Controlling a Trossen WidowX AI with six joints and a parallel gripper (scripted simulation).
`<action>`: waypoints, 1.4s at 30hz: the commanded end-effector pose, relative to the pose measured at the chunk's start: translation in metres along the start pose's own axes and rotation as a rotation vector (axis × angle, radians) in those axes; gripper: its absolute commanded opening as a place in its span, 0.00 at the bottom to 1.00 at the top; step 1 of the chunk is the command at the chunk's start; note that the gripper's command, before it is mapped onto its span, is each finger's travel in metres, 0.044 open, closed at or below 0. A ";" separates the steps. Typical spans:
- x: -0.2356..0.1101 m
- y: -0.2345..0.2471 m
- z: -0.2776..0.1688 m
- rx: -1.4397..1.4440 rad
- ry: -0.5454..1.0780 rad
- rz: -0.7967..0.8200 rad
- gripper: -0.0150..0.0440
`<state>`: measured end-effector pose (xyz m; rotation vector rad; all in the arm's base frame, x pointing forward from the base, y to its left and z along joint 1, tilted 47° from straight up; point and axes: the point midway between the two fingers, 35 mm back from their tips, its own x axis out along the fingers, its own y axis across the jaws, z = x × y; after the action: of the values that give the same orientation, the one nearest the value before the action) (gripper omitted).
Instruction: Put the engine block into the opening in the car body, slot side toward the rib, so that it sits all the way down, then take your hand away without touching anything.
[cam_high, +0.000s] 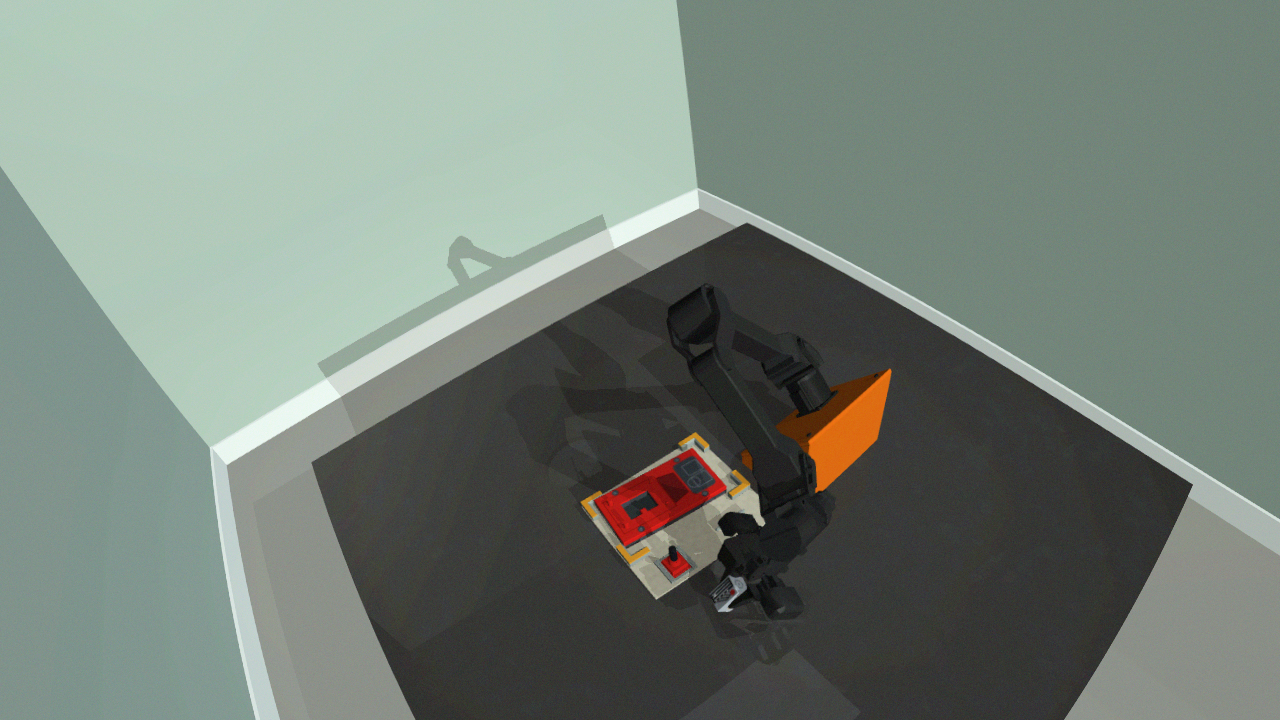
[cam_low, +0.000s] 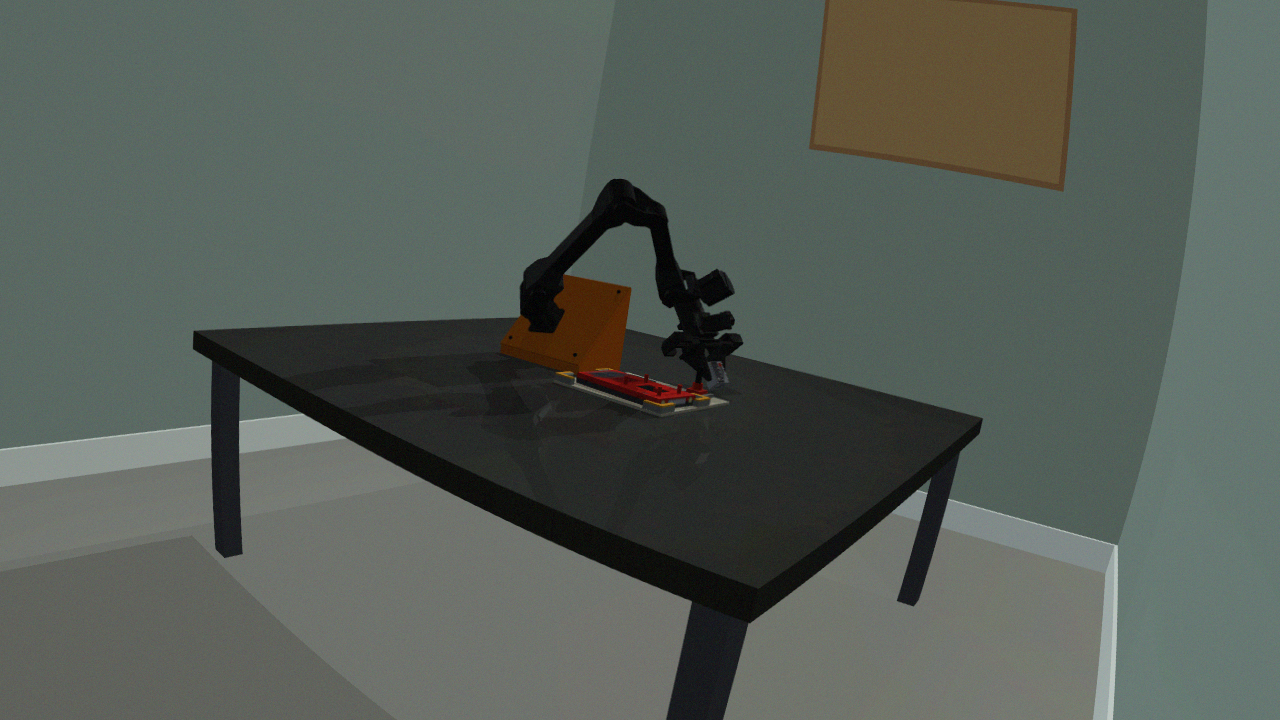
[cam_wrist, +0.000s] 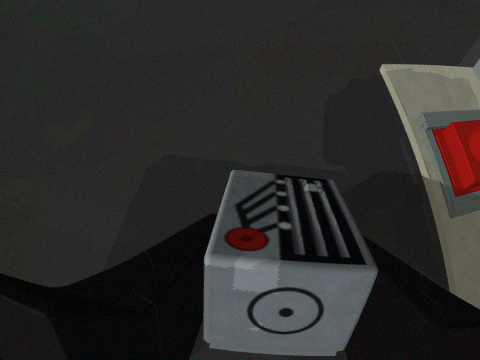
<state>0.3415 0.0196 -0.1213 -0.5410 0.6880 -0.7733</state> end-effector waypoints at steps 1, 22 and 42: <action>0.004 0.000 -0.008 -0.017 0.005 0.000 0.25; 0.003 0.000 -0.003 -0.002 -0.005 0.001 0.92; -0.042 0.001 -0.005 -0.016 0.007 0.003 1.00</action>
<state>0.3167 0.0481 -0.1155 -0.5638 0.7104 -0.7605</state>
